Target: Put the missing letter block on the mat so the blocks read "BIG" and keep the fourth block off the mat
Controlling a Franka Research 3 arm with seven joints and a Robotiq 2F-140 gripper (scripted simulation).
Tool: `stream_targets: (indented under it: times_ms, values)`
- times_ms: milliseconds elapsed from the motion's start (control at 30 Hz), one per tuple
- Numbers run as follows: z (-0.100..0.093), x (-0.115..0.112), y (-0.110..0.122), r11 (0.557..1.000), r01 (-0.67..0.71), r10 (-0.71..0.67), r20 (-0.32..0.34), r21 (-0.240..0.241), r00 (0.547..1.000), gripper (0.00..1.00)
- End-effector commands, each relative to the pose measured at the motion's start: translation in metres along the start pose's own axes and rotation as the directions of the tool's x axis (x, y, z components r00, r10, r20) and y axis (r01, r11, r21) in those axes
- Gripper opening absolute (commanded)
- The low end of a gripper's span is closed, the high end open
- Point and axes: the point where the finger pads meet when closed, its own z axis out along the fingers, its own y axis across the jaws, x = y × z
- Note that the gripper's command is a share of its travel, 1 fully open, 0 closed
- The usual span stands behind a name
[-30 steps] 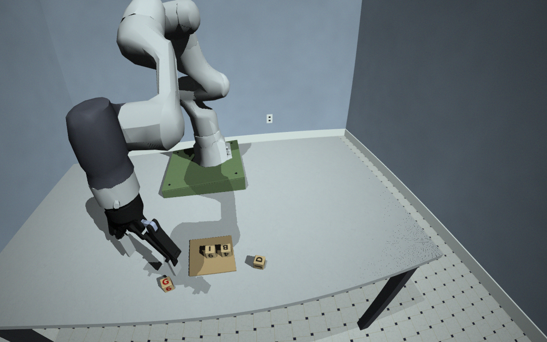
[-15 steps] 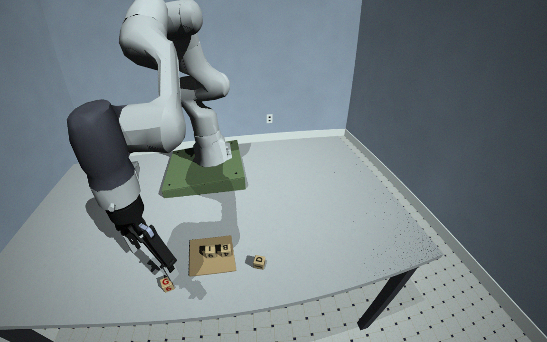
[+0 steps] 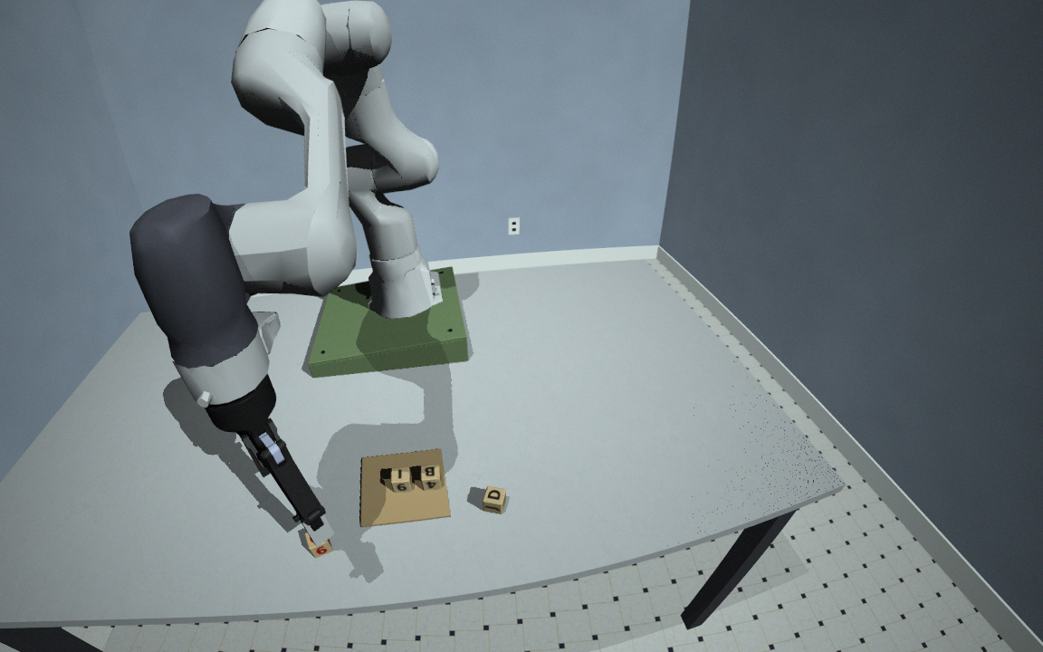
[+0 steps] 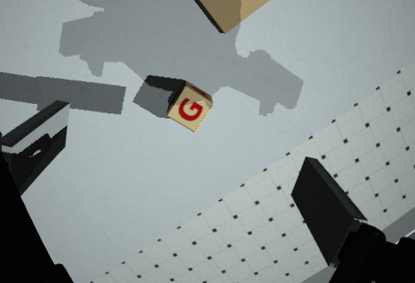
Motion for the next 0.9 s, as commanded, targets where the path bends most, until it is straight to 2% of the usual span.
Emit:
stream_targets:
  times_ms: [0, 367, 533, 567, 867]
  values:
    - [0.0019, 0.0003, 0.0010, 0.990, -0.138, 0.138, -0.001, -0.004, 0.990, 1.00]
    - [0.0046, 0.0000, 0.0008, 0.955, -0.298, 0.298, -0.001, -0.005, 0.955, 1.00]
    - [0.0050, 0.0000, 0.0008, 0.949, -0.316, 0.316, -0.001, -0.005, 0.949, 1.00]
    - [0.0050, 0.0000, 0.0008, 0.949, -0.316, 0.316, -0.001, -0.005, 0.949, 0.40]
    - [0.0050, 0.0000, 0.0008, 0.949, -0.316, 0.316, -0.001, -0.005, 0.949, 0.40]
